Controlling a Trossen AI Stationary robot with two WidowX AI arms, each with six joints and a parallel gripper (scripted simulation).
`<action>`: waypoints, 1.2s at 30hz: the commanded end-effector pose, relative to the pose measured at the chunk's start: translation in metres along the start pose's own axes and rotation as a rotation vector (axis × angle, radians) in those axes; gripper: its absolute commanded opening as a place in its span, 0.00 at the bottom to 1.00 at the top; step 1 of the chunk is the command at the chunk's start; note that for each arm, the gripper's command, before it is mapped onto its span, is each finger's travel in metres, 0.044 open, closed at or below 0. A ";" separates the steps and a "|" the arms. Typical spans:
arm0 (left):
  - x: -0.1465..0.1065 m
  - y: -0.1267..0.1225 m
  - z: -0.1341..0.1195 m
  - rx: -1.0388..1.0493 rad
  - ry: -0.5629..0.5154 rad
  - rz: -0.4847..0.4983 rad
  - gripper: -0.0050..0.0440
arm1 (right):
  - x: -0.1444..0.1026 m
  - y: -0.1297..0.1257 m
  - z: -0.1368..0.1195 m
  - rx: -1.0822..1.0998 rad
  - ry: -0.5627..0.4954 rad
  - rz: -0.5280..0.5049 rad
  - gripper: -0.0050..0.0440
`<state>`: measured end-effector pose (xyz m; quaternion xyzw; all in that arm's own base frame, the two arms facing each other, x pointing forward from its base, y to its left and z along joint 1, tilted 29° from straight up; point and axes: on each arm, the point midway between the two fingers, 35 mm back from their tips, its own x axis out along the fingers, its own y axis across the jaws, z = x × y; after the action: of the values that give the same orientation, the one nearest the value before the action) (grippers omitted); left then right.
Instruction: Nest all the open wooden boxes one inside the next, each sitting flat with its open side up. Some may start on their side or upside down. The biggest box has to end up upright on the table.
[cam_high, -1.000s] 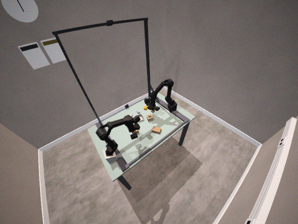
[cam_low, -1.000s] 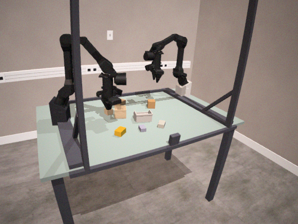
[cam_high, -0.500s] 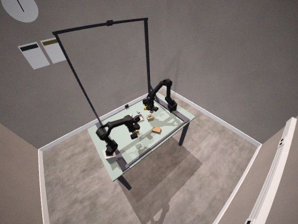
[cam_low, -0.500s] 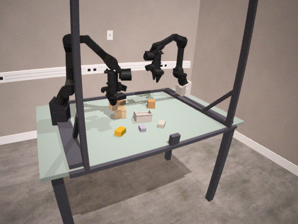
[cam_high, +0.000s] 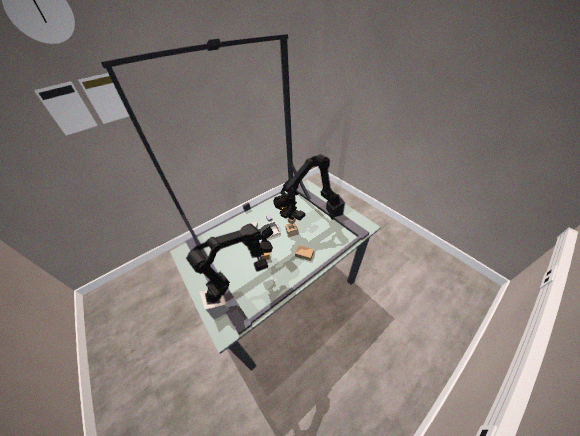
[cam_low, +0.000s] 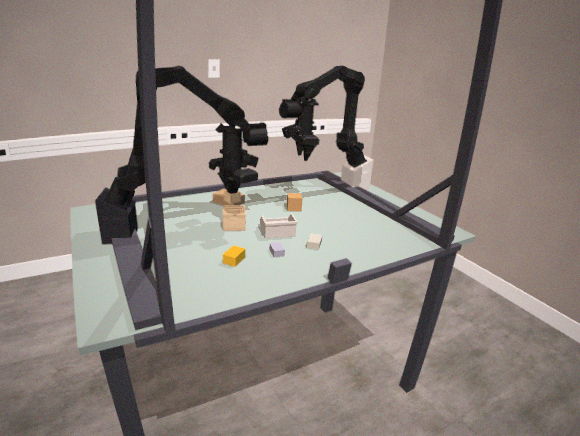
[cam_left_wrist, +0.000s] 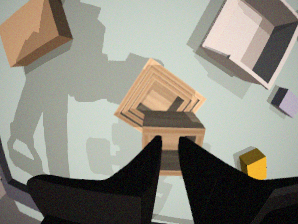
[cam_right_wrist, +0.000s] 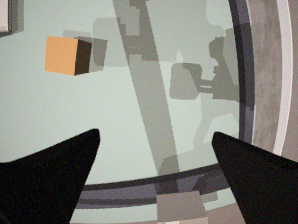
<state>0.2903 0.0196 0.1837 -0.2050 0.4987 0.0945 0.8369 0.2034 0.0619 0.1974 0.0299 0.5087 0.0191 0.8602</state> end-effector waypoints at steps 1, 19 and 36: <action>-0.008 0.003 0.015 0.004 -0.007 -0.006 0.38 | -0.004 0.000 0.001 0.005 -0.013 0.007 0.92; -0.010 0.004 0.014 0.003 -0.011 -0.004 0.38 | 0.014 0.068 0.092 -0.263 -0.393 -0.024 0.92; -0.010 0.004 0.014 0.003 -0.011 -0.004 0.38 | 0.002 0.164 0.144 -0.381 -0.797 -0.057 0.92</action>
<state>0.2938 0.0292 0.1909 -0.2048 0.5008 0.0948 0.8356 0.3247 0.2036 0.2590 -0.1385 0.1735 0.0776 0.9720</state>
